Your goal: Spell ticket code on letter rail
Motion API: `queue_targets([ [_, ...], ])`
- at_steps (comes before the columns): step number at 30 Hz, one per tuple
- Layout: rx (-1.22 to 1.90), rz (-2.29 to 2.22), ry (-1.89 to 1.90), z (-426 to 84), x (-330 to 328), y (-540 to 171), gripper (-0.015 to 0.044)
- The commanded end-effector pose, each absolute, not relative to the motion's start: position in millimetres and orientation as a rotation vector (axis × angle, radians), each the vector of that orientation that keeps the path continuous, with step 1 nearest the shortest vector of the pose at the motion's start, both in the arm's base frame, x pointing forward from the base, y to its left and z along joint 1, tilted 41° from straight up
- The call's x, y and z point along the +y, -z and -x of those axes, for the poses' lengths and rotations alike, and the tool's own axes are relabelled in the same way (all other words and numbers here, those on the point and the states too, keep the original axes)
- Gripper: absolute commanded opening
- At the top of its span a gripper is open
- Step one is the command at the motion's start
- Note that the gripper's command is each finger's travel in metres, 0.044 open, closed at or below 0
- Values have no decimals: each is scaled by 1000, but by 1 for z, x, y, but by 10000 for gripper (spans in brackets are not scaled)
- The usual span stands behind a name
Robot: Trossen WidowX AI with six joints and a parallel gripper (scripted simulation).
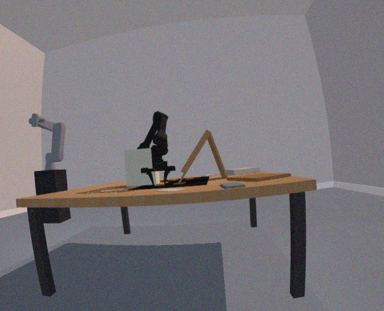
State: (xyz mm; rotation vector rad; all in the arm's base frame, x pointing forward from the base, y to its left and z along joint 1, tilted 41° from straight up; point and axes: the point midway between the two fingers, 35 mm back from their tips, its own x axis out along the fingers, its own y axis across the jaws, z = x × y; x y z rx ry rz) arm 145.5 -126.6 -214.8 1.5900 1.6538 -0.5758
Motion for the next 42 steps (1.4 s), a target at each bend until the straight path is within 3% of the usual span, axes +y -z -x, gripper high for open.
queue_targets([
  [1, 1652, -1599, 578, -146, -126, 215, 260],
  [5, 1652, -1599, 578, -145, -126, 215, 234],
  [14, 1652, -1598, 578, -145, -131, 209, 0],
  [42, 1652, -1598, 579, -145, -142, 194, 0],
])
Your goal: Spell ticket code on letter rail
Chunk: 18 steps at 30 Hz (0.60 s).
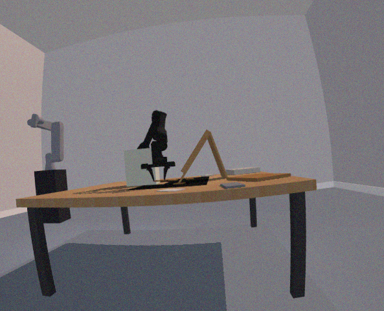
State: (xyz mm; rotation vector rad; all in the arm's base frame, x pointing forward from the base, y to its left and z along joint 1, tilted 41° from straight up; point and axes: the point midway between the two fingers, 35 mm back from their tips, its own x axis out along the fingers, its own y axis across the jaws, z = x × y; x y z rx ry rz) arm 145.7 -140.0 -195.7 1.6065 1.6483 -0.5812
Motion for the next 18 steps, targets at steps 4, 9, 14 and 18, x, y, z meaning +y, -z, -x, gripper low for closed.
queue_targets([
  [4, 1652, -1598, 579, -145, -144, 192, 0],
  [9, 1645, -1601, 583, -147, -144, 191, 0],
  [14, 1610, -1540, 603, -158, -155, 181, 0],
  [18, 1568, -1476, 621, -171, -166, 170, 0],
])
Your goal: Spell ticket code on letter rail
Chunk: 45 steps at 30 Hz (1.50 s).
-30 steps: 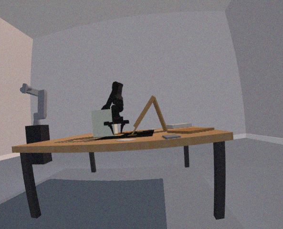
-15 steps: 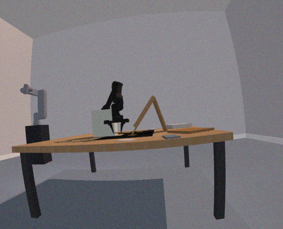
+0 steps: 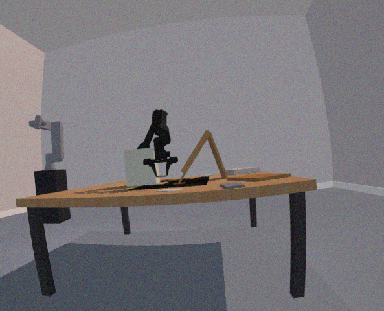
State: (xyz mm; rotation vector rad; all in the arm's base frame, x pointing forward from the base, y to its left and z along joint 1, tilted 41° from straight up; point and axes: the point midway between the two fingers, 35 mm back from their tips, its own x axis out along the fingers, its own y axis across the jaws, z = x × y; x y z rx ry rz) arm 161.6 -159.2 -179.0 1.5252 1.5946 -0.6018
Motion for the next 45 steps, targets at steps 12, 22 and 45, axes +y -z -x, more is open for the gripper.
queue_targets([
  [12, 1427, -1297, 657, -211, -192, 127, 0],
  [22, 1296, -1166, 663, -245, -203, 85, 0],
  [45, 956, -938, 589, -311, -193, -29, 0],
])
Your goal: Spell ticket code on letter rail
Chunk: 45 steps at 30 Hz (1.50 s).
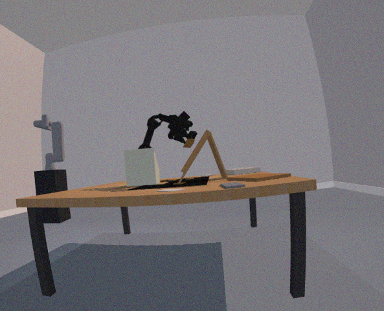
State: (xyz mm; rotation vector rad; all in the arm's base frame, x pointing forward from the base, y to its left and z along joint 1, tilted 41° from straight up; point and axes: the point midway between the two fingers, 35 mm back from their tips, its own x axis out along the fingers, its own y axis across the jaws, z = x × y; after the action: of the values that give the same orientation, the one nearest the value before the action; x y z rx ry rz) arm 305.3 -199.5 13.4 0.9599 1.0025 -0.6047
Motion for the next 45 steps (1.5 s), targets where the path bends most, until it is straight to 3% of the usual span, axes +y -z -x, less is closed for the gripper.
queue_targets([
  [1, 941, -931, 582, -313, -191, -34, 0],
  [23, 728, -777, 352, -339, -107, -131, 0],
  [45, 592, -710, -9, -322, 17, -198, 0],
])
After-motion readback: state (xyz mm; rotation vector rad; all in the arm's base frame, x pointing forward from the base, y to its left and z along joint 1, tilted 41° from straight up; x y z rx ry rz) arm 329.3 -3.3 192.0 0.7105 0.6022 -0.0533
